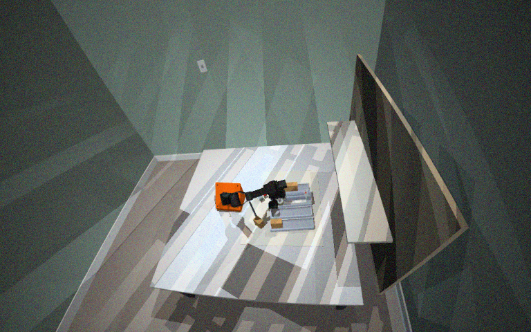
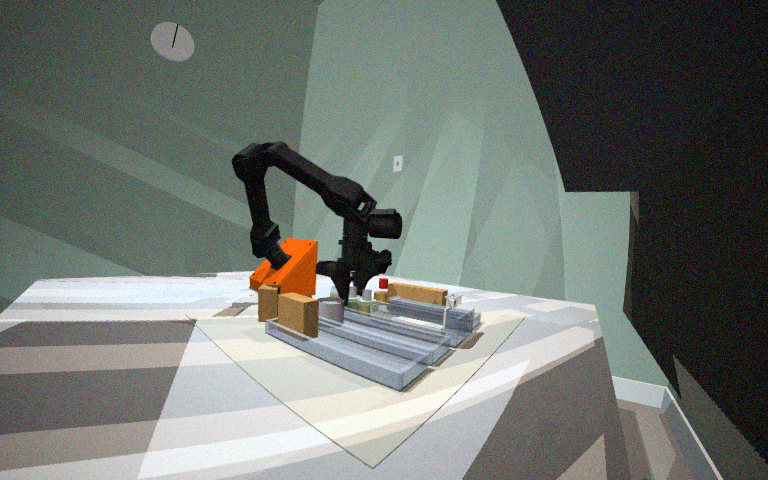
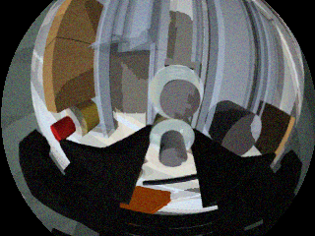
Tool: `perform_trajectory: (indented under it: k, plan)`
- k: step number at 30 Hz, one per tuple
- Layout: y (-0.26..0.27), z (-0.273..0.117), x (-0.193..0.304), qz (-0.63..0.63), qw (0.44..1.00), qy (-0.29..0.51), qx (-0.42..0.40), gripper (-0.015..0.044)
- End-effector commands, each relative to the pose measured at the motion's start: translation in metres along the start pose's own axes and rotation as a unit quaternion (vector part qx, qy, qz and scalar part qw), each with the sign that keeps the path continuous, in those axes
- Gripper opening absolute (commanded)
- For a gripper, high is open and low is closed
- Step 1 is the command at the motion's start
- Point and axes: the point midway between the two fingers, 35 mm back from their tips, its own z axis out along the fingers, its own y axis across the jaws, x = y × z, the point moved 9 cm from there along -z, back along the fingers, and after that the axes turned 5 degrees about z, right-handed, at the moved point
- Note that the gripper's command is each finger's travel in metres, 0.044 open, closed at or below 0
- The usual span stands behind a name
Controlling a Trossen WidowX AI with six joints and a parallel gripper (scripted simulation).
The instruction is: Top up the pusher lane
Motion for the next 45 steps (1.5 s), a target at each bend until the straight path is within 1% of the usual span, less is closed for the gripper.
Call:
perform_trajectory:
  k: [1, 45]
  plan:
    - [-0.0014, 0.0004, -0.0006, 0.003, 1.0, -0.004, 0.003, 0.0]
    - [0.0, 0.0003, 0.0085, 0.003, 1.0, -0.004, 0.003, 0.0]
